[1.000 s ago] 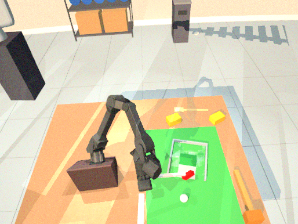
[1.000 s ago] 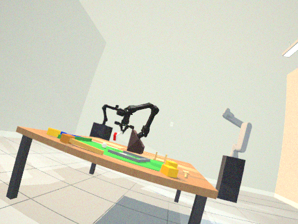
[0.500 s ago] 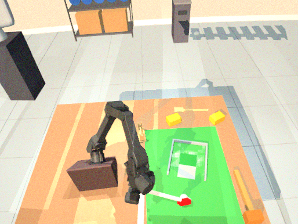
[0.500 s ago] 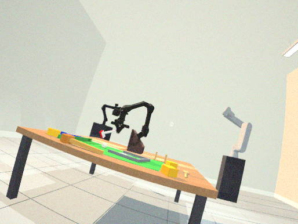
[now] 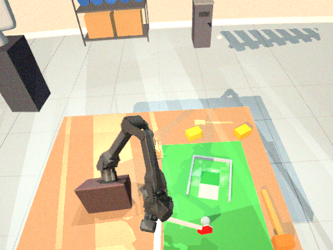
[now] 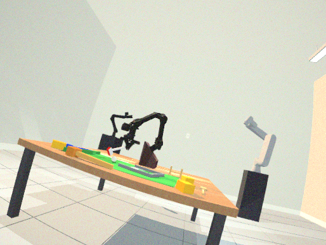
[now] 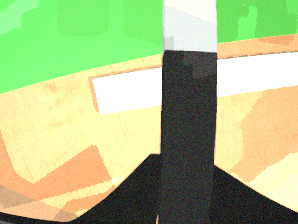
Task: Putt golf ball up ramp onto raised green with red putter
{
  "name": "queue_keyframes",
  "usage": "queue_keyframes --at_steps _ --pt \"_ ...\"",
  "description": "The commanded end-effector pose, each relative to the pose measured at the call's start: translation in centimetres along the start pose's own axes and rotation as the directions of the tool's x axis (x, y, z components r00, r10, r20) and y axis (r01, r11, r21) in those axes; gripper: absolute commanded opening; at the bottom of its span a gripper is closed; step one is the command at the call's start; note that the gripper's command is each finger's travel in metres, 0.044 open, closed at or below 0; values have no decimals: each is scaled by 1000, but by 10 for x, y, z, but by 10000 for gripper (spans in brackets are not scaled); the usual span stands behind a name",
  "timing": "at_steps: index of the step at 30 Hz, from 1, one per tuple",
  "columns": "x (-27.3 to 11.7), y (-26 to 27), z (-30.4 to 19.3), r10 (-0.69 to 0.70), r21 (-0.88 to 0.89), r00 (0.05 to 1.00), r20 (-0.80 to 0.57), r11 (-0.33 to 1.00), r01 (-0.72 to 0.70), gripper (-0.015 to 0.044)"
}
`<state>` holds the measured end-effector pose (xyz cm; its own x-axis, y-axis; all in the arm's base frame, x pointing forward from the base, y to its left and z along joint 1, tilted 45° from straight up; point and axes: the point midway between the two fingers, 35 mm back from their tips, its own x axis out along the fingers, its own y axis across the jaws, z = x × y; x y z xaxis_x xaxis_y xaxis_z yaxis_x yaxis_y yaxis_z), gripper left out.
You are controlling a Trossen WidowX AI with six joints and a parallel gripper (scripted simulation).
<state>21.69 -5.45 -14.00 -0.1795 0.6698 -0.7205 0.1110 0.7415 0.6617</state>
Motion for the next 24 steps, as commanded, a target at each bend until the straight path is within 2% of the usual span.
queue_keyframes --at_steps 1,17,24 --pt "6 0 1 6 7 1000 7 1000 -6 0" --pt "31 0 0 7 7 1000 7 1000 -7 0" --pt "29 1 1 -1 -2 1000 3 1000 1 0"
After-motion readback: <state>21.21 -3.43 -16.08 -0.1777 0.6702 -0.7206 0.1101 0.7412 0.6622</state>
